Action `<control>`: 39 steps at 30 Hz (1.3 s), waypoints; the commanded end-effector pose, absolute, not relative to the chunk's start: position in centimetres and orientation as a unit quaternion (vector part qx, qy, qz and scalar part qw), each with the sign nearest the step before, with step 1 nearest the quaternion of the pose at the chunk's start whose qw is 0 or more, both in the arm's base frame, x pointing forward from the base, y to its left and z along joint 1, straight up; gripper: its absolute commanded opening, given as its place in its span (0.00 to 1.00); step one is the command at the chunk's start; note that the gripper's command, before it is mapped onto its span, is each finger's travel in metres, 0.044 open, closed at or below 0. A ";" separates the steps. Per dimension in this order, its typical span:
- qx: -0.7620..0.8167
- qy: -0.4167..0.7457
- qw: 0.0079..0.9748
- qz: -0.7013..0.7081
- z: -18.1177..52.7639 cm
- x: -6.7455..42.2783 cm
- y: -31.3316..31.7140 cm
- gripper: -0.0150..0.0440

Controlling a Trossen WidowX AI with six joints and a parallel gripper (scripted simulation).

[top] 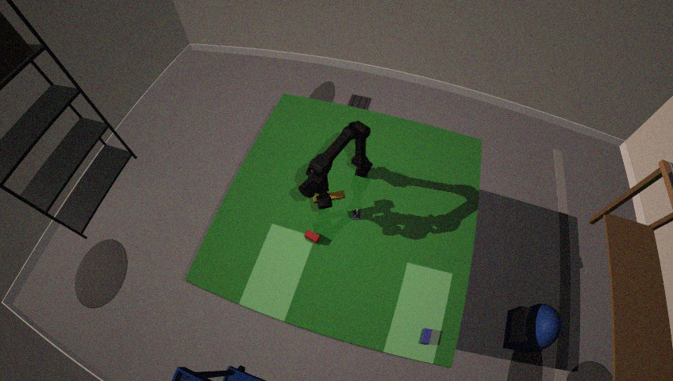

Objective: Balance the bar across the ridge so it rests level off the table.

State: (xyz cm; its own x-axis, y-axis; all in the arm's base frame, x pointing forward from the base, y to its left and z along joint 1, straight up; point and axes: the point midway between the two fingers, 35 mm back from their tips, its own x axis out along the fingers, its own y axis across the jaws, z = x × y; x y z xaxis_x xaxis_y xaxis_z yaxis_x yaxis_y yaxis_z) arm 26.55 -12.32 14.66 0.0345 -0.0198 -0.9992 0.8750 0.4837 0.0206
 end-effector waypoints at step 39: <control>0.424 0.563 0.579 -0.411 14.1 26.8 1.6 0.25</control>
